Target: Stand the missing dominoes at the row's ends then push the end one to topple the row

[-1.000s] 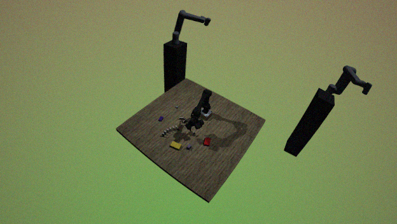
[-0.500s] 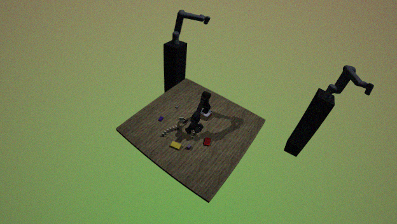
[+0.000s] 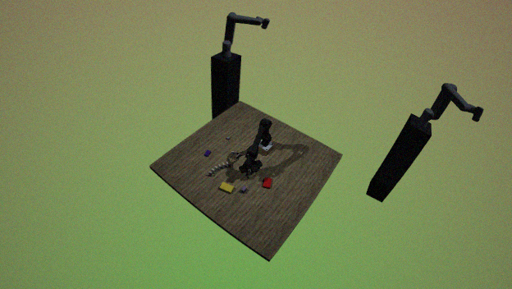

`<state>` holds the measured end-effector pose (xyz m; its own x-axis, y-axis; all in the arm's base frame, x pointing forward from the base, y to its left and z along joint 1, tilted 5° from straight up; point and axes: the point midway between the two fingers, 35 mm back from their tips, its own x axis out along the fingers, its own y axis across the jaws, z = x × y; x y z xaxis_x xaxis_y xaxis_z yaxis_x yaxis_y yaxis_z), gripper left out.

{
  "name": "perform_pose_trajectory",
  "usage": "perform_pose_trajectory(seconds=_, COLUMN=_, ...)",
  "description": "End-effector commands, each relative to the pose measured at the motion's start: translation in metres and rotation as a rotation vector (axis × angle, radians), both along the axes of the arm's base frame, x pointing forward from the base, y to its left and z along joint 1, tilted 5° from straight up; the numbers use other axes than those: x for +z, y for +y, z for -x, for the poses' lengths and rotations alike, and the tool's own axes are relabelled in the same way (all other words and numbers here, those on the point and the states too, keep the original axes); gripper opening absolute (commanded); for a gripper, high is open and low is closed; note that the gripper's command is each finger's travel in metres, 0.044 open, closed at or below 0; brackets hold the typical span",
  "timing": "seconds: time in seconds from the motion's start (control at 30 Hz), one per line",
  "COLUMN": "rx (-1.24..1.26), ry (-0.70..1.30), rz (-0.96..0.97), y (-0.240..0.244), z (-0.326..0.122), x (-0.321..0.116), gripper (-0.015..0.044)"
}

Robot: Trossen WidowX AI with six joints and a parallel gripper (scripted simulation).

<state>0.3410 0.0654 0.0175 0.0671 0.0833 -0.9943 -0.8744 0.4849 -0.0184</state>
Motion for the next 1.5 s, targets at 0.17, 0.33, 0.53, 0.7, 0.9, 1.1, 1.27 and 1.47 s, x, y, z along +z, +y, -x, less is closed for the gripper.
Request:
perform_pose_trajectory(seconds=0.17, rx=-0.004, ry=0.003, rz=0.005, y=-0.001, z=0.001, x=-0.001, gripper=0.0107)
perform_pose_trajectory(seconds=0.33, rx=-0.004, ry=0.003, rz=0.005, y=-0.001, z=0.001, x=-0.001, gripper=0.0107)
perform_pose_trajectory(seconds=0.53, rx=-0.040, ry=-0.042, rz=-0.026, y=0.000, z=-0.010, x=0.017, gripper=0.0107)
perform_pose_trajectory(seconds=0.7, rx=-0.028, ry=-0.030, rz=-0.017, y=-0.002, z=-0.010, x=0.051, gripper=0.0107)
perform_pose_trajectory(seconds=0.9, rx=-0.003, ry=-0.003, rz=-0.001, y=-0.009, z=0.005, x=0.124, gripper=0.0107)
perform_pose_trajectory(seconds=1.1, rx=-0.094, ry=0.008, rz=-0.004, y=-0.021, z=0.005, x=0.133, gripper=0.0107)
perform_pose_trajectory(seconds=1.27, rx=-0.788, ry=0.061, rz=-0.038, y=-0.102, z=-0.010, x=0.128, gripper=0.0107)
perform_pose_trajectory(seconds=1.47, rx=-1.535, ry=0.112, rz=-0.083, y=-0.193, z=-0.003, x=0.122, gripper=0.0107)
